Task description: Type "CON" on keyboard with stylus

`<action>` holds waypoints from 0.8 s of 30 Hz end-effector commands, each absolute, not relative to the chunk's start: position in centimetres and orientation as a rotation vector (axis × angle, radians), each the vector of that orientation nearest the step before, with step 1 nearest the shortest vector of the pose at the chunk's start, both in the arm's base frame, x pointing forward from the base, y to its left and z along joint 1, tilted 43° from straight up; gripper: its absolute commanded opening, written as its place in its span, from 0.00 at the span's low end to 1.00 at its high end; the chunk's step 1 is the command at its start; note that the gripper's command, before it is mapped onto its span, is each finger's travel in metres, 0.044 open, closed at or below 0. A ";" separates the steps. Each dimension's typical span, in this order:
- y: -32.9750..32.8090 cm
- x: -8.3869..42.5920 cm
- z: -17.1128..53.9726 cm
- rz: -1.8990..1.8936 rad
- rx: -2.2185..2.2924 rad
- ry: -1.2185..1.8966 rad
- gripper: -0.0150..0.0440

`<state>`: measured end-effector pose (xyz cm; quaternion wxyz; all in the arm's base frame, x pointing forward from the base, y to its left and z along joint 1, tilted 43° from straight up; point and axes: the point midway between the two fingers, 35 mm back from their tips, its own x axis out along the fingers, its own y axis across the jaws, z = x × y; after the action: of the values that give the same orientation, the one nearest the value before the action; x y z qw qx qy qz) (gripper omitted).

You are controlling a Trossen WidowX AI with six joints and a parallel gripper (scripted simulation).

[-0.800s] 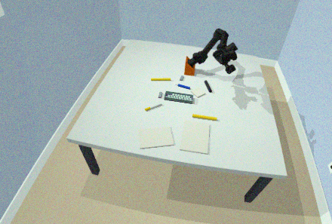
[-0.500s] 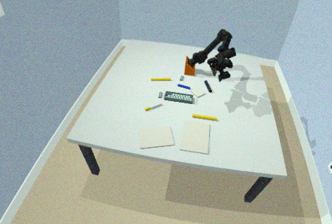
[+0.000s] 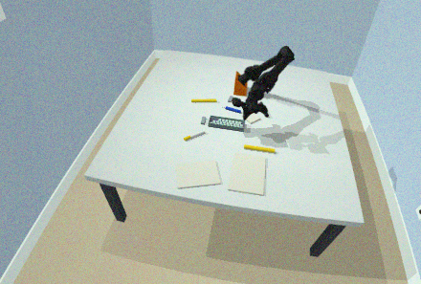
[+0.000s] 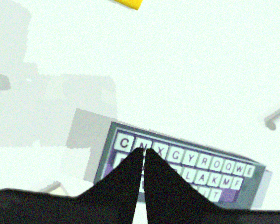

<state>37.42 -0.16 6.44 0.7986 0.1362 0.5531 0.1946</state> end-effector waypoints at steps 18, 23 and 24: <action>-0.8 35.6 0.6 0.546 0.620 1.462 0.25; -4.7 35.3 -3.0 0.546 0.618 1.462 0.25; -4.7 35.3 -3.0 0.546 0.618 1.462 0.25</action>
<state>35.67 -3.57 -1.73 0.6711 0.2740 0.6455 0.2407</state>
